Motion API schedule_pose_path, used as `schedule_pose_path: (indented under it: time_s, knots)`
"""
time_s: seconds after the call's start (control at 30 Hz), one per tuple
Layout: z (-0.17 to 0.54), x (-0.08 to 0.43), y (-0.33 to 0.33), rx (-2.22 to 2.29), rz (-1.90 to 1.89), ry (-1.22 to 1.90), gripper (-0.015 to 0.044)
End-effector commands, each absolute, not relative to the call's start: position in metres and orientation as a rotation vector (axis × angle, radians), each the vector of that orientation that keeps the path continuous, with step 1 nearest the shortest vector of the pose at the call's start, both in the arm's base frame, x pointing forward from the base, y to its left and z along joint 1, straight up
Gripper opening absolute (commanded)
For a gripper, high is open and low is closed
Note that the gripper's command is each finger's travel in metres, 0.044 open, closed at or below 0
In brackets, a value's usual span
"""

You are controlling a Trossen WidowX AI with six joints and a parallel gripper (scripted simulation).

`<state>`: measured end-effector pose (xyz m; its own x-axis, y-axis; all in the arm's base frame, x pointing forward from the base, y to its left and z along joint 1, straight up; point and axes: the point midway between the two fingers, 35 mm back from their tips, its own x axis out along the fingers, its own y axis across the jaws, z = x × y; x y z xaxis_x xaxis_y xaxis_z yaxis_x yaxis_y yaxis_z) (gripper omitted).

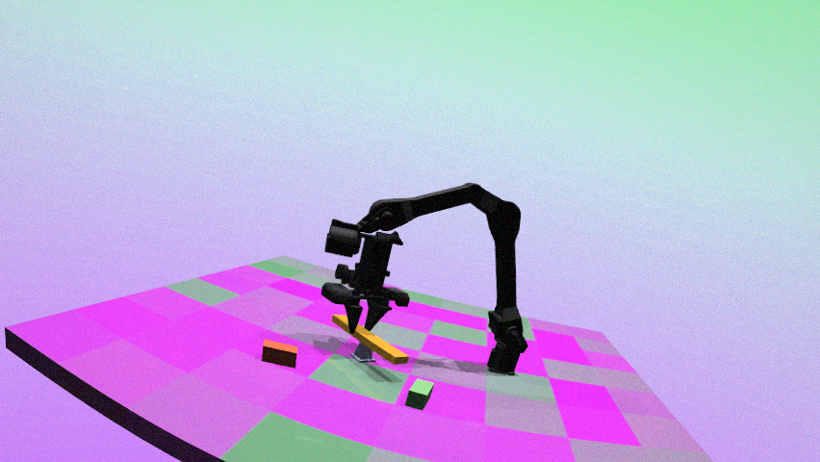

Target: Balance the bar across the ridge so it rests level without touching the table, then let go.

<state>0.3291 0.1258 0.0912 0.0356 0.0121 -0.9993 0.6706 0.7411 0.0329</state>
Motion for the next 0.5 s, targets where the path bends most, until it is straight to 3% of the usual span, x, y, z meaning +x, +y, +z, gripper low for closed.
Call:
schedule_pose_path:
  time_s: [0.0,0.27,0.47]
  knots:
    - [0.0912,0.3291,0.1258,0.592,-0.554,1.464,0.0]
    - [0.0912,0.3291,0.1258,0.592,-0.554,1.464,0.0]
    - [0.0912,0.3291,0.1258,0.592,-0.554,1.464,0.0157]
